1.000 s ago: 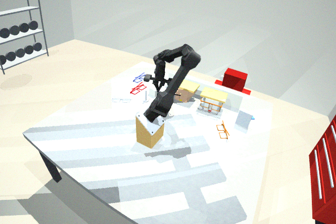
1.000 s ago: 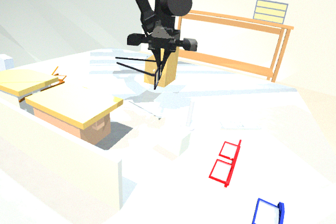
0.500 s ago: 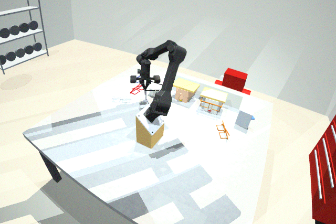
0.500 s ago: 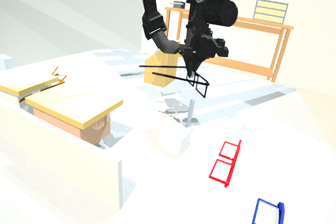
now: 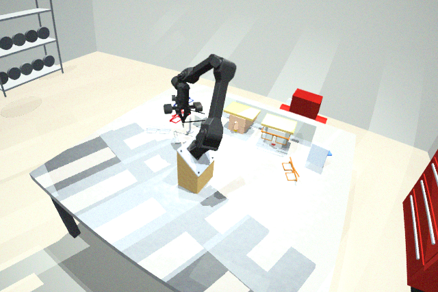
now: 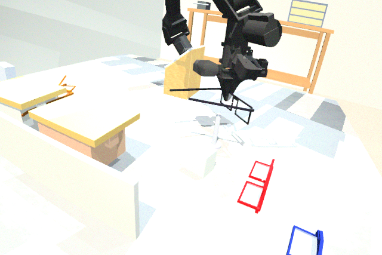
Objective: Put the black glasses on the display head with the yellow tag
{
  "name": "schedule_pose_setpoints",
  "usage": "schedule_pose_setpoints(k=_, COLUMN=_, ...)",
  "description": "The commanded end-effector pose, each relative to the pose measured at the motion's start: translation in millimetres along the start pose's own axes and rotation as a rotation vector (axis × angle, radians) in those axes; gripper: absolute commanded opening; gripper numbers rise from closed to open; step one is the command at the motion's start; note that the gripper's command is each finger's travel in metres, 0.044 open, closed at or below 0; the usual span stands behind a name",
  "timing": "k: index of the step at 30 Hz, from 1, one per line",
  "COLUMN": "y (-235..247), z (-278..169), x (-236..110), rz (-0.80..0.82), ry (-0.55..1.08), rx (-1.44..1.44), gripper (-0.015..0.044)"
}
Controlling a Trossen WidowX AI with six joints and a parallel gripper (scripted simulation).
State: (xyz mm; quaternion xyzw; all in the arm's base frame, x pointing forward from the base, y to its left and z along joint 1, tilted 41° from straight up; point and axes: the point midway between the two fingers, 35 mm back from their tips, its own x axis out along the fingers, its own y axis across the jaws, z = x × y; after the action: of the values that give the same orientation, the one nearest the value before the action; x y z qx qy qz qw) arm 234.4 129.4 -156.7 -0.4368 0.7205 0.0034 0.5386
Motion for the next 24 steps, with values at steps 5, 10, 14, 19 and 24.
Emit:
schedule_pose_setpoints(k=5, y=0, z=-5, x=35, rz=-0.007, ry=0.013, rx=-0.009, gripper=0.0000)
schedule_pose_setpoints(k=10, y=1, z=-7, x=35, rz=-0.007, ry=0.013, rx=-0.009, gripper=0.0000)
schedule_pose_setpoints(k=14, y=4, z=-11, x=35, rz=-0.006, ry=0.014, rx=-0.009, gripper=0.0000)
schedule_pose_setpoints(k=19, y=5, z=-13, x=35, rz=-0.006, ry=0.014, rx=-0.009, gripper=0.0000)
schedule_pose_setpoints(k=24, y=7, z=-16, x=35, rz=-0.006, ry=0.014, rx=-0.009, gripper=0.0000)
